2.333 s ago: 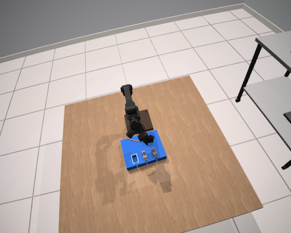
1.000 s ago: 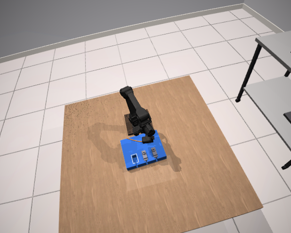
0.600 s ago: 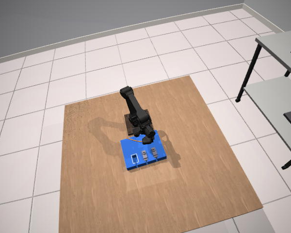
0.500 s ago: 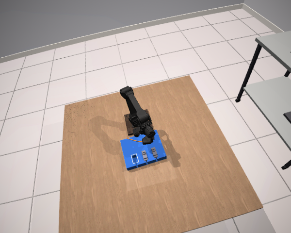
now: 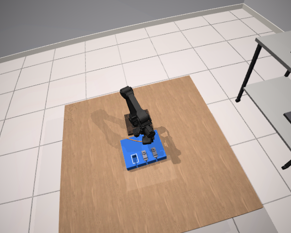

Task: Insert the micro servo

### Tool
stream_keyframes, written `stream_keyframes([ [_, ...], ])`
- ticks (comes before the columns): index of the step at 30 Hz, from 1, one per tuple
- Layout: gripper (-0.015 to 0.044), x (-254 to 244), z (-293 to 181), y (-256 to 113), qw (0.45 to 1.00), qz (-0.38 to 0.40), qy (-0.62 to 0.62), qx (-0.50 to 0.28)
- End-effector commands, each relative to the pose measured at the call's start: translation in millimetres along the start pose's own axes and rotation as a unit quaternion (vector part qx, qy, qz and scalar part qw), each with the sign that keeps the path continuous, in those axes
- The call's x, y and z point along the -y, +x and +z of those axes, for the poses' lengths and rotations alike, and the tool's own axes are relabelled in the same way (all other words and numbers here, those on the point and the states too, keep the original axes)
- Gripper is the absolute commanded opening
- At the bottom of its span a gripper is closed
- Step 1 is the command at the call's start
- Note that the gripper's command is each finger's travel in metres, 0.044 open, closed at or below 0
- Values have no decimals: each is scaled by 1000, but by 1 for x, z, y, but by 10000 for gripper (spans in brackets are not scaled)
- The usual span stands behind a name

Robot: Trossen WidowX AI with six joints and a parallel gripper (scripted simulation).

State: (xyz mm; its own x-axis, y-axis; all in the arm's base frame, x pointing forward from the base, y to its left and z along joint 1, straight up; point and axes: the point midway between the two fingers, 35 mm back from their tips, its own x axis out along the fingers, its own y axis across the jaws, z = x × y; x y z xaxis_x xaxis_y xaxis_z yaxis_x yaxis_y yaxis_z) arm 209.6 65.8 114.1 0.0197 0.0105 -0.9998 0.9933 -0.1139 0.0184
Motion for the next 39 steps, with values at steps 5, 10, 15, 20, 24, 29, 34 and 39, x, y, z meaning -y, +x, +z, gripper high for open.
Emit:
stream_keyframes([
  [5, 0, 2, 1, -22, 1000, 0, 3, 2],
  [10, 0, 5, 2, -29, 1000, 0, 3, 2],
  [15, 0, 6, 3, -29, 1000, 0, 3, 2],
  [20, 0, -5, 6, -30, 1000, 0, 3, 2],
  [24, 0, -15, 10, -30, 1000, 1, 3, 2],
  [29, 0, -16, 16, -30, 1000, 1, 3, 2],
  [34, 0, -20, 34, -30, 1000, 1, 3, 3],
  [39, 0, -24, 53, -30, 1000, 2, 3, 4],
])
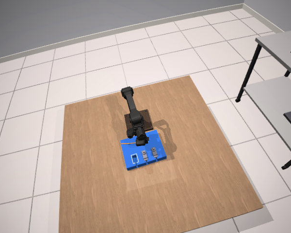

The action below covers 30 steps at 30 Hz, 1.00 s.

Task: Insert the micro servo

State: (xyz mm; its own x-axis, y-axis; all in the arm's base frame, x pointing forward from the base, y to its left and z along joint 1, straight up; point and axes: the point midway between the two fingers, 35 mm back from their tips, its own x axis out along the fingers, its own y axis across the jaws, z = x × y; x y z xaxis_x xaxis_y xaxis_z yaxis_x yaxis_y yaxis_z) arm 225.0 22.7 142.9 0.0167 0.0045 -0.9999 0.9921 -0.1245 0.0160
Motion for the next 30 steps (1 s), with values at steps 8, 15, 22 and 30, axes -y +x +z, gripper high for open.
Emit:
stream_keyframes([
  [8, 0, -10, 43, -1, 1000, 3, -2, 3],
  [15, 0, -15, 71, -1, 1000, 3, -2, 4],
  [22, 0, -18, 85, -2, 1000, 3, -5, 5],
  [30, 0, -18, 85, -2, 994, 3, -113, 6],
])
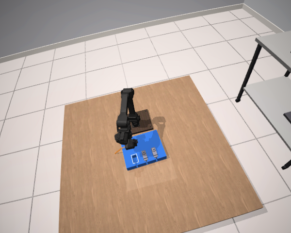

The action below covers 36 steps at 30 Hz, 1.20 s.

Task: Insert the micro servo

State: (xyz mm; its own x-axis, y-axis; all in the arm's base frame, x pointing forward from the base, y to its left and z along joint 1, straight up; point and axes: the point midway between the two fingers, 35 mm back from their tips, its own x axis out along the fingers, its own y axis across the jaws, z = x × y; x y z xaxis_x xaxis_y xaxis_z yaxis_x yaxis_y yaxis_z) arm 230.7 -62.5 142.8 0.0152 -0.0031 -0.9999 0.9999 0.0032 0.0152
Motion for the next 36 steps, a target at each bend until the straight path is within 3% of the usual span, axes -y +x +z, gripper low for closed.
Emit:
stream_keyframes([
  [1, 0, -2, 1, -1, 998, 3, -67, 2],
  [18, 0, -2, 1, -1, 935, 3, -355, 3],
  [36, 0, -2, 1, -1, 780, 2, -626, 4],
])
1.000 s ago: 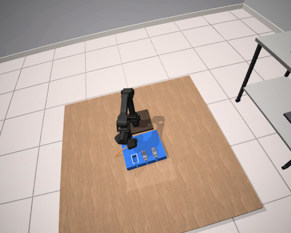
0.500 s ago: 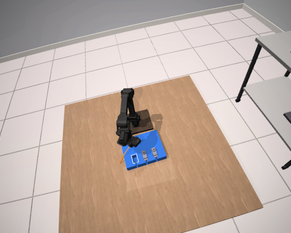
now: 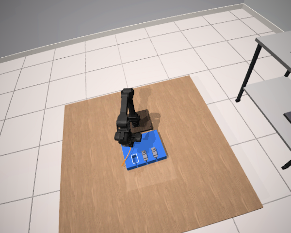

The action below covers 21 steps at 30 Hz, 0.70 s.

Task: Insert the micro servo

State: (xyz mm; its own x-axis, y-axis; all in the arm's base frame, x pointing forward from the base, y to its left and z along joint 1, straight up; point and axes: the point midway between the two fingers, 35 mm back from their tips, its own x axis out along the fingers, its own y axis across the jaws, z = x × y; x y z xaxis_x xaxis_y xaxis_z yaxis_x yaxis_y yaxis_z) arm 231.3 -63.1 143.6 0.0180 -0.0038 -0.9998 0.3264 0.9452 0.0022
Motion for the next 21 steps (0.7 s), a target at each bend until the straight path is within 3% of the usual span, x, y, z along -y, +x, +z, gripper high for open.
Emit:
stream_keyframes([
  [1, 0, 0, 1, -1, 997, -1, -76, 2],
  [9, 0, 0, 1, -1, 979, -1, -203, 2],
  [21, 0, -5, 14, -1, 979, -1, -205, 3],
])
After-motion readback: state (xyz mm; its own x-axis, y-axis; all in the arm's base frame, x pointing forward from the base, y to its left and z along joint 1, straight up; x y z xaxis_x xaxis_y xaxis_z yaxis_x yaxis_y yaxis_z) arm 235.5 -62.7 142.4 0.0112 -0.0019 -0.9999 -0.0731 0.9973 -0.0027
